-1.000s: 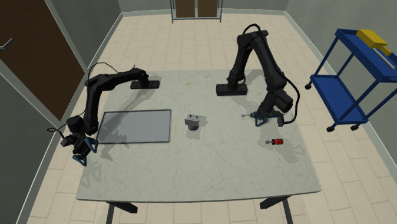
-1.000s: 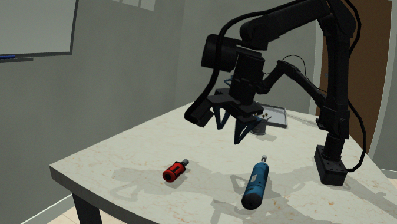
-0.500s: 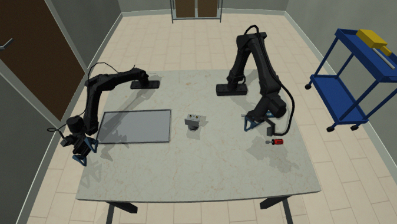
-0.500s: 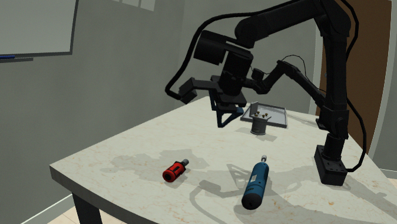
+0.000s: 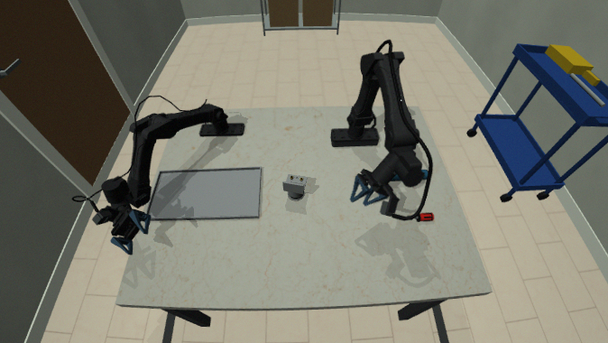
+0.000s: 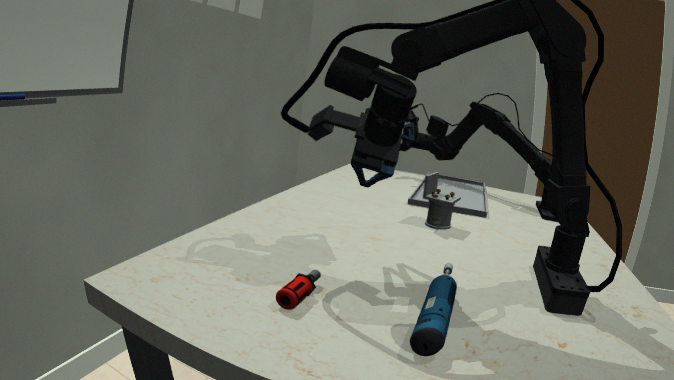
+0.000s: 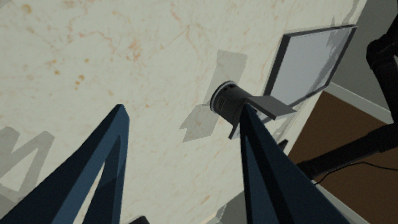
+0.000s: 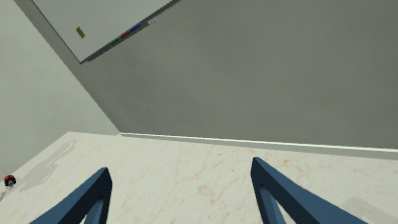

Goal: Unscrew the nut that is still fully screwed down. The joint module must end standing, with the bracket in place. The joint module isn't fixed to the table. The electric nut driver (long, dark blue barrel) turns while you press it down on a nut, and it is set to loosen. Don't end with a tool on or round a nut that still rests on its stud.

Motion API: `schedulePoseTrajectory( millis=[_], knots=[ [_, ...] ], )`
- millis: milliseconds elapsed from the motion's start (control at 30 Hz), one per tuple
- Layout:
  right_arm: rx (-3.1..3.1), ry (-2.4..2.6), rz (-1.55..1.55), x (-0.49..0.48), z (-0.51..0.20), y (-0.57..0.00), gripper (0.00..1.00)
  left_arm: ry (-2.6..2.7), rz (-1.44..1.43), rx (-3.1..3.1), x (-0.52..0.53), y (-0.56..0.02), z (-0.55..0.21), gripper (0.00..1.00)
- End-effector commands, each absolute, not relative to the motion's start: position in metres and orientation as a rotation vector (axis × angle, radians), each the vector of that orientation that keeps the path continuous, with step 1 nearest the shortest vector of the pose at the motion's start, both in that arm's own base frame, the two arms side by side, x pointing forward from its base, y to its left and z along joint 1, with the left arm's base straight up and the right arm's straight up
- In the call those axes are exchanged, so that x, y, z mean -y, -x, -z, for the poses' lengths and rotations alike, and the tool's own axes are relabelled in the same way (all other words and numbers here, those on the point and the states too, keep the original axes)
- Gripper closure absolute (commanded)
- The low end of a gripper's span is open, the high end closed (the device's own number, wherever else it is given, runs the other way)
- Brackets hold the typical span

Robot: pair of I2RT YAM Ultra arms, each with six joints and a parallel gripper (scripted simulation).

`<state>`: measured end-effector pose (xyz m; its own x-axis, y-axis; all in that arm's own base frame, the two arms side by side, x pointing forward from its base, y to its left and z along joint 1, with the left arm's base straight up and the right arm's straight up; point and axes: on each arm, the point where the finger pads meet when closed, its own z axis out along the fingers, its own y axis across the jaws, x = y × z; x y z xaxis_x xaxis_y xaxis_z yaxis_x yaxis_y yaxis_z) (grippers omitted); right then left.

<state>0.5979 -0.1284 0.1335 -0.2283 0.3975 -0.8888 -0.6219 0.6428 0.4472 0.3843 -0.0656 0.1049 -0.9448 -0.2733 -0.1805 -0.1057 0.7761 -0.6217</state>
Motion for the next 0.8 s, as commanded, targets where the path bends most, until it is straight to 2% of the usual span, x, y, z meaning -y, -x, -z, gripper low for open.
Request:
schedulePoseTrajectory(
  millis=[0, 267, 433, 767],
  knots=[
    [-1.482, 0.251, -0.907, 0.131, -0.169, -0.6, 0.14, 0.048, 1.009, -2.605, 0.1, -0.396, -0.135, 0.35],
    [-1.482, 0.251, -0.907, 0.131, -0.169, -0.6, 0.14, -0.289, 1.138, -2.519, 0.167, -0.396, -0.15, 0.35],
    [-1.482, 0.251, -0.907, 0.131, -0.169, -0.6, 0.14, -0.393, 1.172, -2.436, 0.162, -0.398, -0.154, 0.35],
    [-1.482, 0.251, -0.907, 0.131, -0.169, -0.6, 0.14, -0.782, 1.32, -2.226, 0.247, -0.368, -0.185, 0.35]
  ],
)
